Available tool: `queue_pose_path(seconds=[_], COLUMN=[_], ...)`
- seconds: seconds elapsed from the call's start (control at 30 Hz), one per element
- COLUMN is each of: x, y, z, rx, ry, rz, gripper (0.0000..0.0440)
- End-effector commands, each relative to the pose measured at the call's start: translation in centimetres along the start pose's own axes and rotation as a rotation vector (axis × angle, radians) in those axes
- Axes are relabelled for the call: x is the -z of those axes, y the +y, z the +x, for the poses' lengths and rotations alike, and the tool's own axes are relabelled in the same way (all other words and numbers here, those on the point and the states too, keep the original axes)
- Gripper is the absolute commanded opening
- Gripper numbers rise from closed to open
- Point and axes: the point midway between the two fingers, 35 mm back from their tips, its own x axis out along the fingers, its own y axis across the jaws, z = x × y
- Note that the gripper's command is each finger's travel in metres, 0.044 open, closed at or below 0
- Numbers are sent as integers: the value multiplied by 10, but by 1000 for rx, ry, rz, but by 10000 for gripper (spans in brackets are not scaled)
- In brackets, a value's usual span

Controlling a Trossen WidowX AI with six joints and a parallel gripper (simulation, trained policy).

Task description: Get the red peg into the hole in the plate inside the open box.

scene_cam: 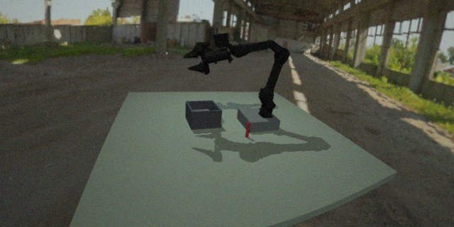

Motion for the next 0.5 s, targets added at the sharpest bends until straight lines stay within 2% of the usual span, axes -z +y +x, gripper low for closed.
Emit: queue_pose_path(seconds=[0.0,0.47], x=[34,154], y=[-3,-42], z=[-13,-91], rx=[58,354], ry=[96,457], rz=[-3,-75], gripper=[436,440])
